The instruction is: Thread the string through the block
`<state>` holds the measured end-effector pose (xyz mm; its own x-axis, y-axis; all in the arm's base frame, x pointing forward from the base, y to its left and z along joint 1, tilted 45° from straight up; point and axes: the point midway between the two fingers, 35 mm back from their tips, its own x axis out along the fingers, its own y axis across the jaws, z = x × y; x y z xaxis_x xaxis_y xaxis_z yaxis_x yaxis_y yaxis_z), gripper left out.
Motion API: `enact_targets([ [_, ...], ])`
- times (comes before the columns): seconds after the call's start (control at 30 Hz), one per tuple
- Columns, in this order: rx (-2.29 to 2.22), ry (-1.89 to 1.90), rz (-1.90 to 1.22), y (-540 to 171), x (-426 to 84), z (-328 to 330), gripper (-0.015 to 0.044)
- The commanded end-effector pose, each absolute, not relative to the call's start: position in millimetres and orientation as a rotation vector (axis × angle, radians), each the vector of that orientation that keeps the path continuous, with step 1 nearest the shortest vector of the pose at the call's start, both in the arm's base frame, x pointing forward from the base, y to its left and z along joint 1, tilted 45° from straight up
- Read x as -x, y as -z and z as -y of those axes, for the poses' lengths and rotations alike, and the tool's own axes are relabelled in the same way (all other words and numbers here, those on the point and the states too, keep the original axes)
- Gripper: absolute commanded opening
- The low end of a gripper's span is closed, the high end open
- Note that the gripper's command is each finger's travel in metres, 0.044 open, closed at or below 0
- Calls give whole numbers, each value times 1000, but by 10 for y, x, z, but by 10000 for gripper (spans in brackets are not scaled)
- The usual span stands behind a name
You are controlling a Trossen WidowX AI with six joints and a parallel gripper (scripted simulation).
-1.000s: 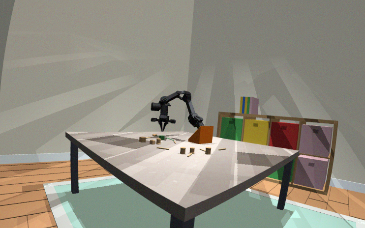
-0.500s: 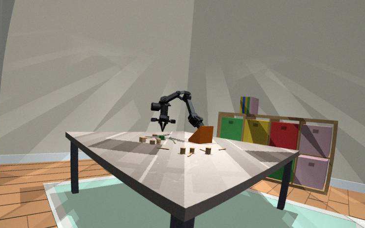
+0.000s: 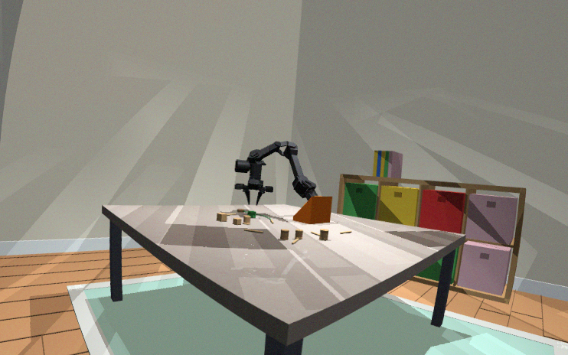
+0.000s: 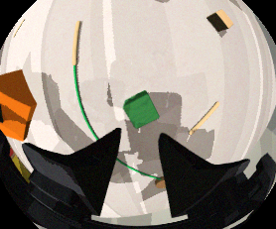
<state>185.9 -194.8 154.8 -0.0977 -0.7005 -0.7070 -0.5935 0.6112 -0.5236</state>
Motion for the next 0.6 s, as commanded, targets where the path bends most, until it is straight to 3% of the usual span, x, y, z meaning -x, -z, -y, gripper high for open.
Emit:
enact_targets([
  [0.0, 1054, 126, -1780, -1548, -1858, 1948, 87],
  [0.13, 1054, 126, -1780, -1548, -1858, 1948, 0],
  [0.57, 1054, 126, -1780, -1548, -1858, 1948, 0],
])
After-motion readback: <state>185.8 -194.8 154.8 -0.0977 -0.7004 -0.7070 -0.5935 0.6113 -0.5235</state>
